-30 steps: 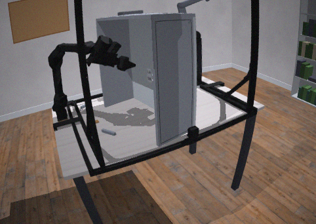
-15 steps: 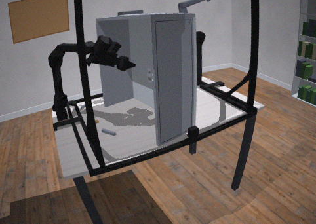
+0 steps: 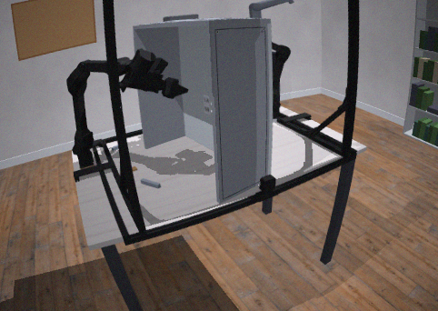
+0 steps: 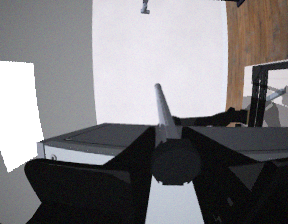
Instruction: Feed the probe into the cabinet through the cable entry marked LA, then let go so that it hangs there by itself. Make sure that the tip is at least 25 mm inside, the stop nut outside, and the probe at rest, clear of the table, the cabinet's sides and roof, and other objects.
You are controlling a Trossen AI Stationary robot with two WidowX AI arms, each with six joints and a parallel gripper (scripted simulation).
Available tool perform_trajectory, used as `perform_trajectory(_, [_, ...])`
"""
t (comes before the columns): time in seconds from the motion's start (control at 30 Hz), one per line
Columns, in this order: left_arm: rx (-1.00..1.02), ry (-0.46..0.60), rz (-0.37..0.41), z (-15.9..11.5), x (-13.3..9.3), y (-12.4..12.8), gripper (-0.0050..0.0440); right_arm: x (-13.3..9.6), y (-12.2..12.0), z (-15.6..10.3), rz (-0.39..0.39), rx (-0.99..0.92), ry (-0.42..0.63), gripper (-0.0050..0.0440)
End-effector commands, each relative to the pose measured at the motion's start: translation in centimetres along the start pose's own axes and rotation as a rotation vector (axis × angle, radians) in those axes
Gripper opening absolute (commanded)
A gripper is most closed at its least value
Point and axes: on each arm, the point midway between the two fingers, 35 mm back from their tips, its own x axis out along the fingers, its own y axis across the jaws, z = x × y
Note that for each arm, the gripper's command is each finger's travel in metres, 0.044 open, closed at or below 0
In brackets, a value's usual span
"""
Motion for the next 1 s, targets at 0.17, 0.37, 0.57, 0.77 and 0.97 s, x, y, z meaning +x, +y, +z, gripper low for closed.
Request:
perform_trajectory(0.17, [-0.008, -0.006, 0.002, 0.3, -0.2, 0.1, 0.0440, -2.4, 6.6, -1.4, 0.115, -0.046, -0.021, 0.0000])
perform_trajectory(0.37, [-0.008, -0.006, 0.002, 0.3, -0.2, 0.1, 0.0440, -3.9, 9.0, -1.9, 0.156, -0.075, -0.026, 0.0000])
perform_trajectory(0.57, [-0.008, -0.006, 0.002, 0.3, -0.2, 0.1, 0.0440, -6.4, 12.5, -2.6, 0.218, -0.118, -0.035, 0.0000])
perform_trajectory(0.77, [-0.008, -0.006, 0.002, 0.3, -0.2, 0.1, 0.0440, -9.2, 15.7, -3.3, 0.280, -0.159, -0.047, 0.0000])
perform_trajectory(0.97, [-0.008, -0.006, 0.002, 0.3, -0.2, 0.1, 0.0440, -9.5, 16.3, -5.5, 0.306, -0.182, 0.036, 0.0000])
